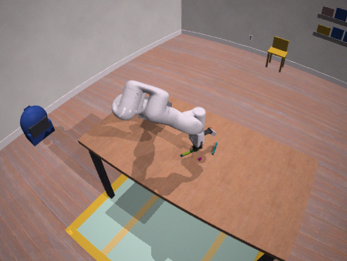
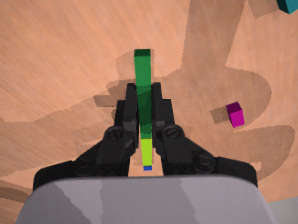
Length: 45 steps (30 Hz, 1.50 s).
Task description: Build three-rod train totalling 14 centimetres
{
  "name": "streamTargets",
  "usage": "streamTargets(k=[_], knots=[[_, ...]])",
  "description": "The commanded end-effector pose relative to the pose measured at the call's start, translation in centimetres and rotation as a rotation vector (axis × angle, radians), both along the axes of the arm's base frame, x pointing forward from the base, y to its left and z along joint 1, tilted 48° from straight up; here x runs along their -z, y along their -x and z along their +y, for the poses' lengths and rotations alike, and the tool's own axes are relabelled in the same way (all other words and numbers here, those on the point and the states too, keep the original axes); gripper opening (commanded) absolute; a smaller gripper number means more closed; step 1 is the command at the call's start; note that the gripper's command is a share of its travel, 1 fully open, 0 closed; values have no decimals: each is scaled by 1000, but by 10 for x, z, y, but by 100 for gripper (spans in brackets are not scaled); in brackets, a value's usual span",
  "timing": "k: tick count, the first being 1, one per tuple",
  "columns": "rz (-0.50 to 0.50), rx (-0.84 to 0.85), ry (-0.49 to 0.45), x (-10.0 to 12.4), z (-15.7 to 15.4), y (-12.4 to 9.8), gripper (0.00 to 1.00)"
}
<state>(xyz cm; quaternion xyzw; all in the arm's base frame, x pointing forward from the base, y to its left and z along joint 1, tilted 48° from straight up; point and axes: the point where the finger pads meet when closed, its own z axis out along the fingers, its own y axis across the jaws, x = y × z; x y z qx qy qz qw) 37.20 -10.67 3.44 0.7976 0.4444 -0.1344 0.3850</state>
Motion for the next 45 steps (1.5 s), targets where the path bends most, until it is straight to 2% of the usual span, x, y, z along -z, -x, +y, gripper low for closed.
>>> streamTargets(k=[1,11,12,16,17,22,23,25,26,39,45], knots=[[-2,-1,-1,-1,1,-1,4],[-2,-1,-1,-1,1,-1,4],[-2,-1,-1,-1,1,-1,8],[-2,-1,-1,-1,1,-1,8],[-2,-1,-1,-1,1,-1,12],[-2,-1,-1,-1,1,-1,16],[-2,-1,-1,-1,1,-1,20],[-2,-1,-1,-1,1,-1,20],[-2,-1,-1,-1,1,-1,24],[-2,-1,-1,-1,1,-1,24],[-2,-1,-1,-10,11,1,24]])
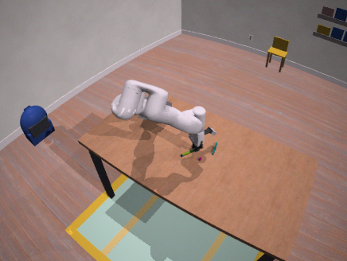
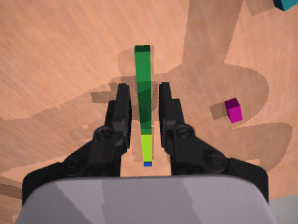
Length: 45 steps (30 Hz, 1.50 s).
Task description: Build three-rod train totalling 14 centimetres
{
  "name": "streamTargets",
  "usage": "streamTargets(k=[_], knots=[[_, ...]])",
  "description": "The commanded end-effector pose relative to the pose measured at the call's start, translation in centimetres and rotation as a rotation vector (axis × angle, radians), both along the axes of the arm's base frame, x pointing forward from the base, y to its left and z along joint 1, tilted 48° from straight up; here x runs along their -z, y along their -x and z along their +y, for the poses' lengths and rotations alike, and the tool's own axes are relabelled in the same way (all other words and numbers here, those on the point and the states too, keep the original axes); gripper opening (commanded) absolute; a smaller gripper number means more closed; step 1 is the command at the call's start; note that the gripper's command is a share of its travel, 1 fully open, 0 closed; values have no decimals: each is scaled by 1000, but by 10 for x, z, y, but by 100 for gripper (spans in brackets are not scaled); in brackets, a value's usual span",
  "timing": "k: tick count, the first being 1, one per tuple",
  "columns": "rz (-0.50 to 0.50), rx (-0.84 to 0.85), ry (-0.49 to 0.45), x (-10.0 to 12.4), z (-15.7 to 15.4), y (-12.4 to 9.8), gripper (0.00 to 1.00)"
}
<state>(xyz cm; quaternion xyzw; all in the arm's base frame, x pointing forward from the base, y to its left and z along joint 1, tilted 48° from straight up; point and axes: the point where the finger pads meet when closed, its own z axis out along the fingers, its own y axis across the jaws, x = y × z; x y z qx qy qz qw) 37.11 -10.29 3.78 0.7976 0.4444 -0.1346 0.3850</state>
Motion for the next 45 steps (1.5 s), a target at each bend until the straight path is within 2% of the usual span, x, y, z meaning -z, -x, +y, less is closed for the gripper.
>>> streamTargets(k=[1,4,16,25,26,45], knots=[[-3,-2,-1,-9,10,1,24],[-3,-2,-1,-12,13,1,24],[-3,-2,-1,-51,56,9,24],[-3,-2,-1,-57,63,10,24],[-3,-2,-1,-57,63,10,100],[-3,-2,-1,-57,63,10,100]])
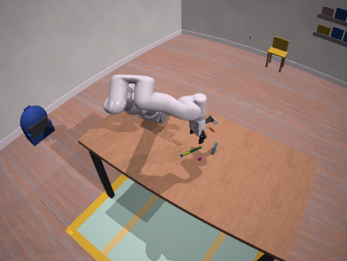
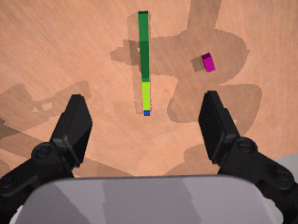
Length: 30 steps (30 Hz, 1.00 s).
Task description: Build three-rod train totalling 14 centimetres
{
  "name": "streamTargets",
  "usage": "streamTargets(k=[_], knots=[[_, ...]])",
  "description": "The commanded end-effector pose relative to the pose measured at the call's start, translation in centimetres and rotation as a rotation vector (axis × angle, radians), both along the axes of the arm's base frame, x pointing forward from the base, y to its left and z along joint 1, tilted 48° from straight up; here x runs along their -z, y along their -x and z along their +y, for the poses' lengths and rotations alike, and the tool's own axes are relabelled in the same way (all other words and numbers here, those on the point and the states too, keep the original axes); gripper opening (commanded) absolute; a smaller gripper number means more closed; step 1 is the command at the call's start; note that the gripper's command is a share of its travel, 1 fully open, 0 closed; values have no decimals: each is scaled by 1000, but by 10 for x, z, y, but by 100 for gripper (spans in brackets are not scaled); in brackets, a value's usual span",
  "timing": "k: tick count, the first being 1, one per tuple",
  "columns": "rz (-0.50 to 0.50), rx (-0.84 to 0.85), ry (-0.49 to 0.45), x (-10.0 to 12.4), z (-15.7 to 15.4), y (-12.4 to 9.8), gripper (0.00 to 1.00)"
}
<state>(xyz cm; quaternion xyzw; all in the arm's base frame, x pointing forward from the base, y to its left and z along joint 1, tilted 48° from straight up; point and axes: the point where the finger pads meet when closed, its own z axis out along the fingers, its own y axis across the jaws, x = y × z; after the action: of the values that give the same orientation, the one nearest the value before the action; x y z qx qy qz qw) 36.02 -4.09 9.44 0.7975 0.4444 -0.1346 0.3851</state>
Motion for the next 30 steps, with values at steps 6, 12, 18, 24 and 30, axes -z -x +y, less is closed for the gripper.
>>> streamTargets(k=[6,12,18,24,30], knots=[[-2,-1,-1,-4,4,0,100],[-2,-1,-1,-13,14,1,100],[-2,-1,-1,-34,37,6,100],[-2,-1,-1,-52,57,9,100],[-2,-1,-1,-58,64,10,100]])
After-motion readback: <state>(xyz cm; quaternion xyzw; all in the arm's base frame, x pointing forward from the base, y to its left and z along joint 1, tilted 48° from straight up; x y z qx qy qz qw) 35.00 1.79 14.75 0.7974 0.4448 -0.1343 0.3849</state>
